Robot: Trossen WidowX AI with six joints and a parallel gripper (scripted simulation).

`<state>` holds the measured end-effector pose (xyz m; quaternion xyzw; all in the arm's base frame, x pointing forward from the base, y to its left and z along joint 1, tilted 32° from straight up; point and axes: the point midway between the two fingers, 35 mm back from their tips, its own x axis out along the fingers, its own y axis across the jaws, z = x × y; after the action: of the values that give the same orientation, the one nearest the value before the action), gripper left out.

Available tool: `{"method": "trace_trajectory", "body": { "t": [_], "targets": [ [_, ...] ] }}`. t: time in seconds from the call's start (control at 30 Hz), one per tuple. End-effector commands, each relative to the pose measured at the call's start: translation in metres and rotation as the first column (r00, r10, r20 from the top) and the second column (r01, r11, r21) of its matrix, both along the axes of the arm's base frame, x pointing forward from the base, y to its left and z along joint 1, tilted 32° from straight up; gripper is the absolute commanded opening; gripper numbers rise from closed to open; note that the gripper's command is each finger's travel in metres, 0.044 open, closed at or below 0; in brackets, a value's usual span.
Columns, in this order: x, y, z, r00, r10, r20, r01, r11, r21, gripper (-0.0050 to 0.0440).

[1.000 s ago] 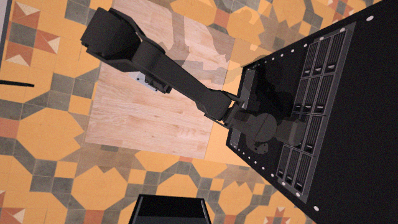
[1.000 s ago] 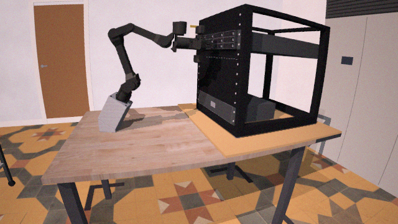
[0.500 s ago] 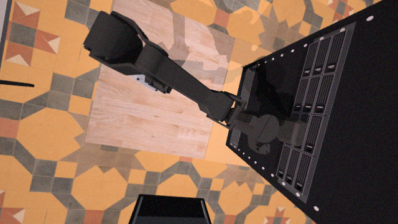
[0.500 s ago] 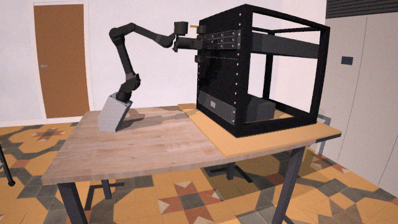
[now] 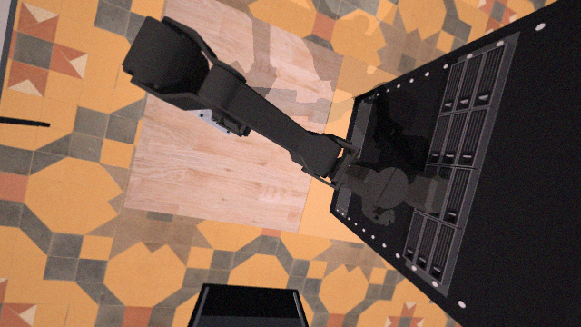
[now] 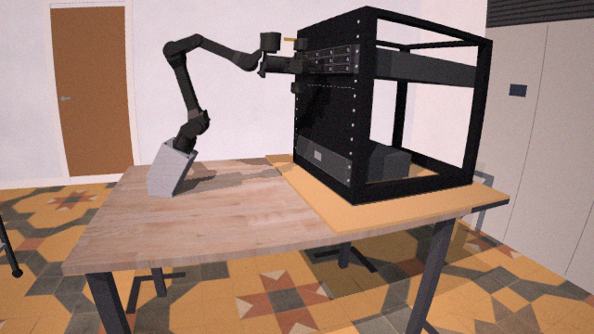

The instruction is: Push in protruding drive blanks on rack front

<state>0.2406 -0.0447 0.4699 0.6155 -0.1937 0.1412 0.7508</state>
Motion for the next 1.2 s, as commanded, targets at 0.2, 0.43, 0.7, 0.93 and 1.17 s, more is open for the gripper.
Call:
{"method": "trace_trajectory", "body": {
  "t": [0.2,0.43,0.7,0.93,1.17],
  "targets": [
    [-0.0042,0.0023,0.0142,1.000,-0.003,0.031,0.003,1.000,-0.014,-0.0050],
    [-0.0042,0.0023,0.0142,1.000,-0.003,0.031,0.003,1.000,-0.014,-0.0050],
    [-0.0042,0.0023,0.0142,1.000,-0.003,0.031,0.003,1.000,-0.014,-0.0050],
    [-0.0037,0.0023,0.0146,1.000,-0.003,0.031,0.003,1.000,-0.014,-0.0050],
    [-0.0017,0.0022,0.0158,1.000,-0.003,0.031,0.003,1.000,-0.014,-0.0050]
  ]
}}
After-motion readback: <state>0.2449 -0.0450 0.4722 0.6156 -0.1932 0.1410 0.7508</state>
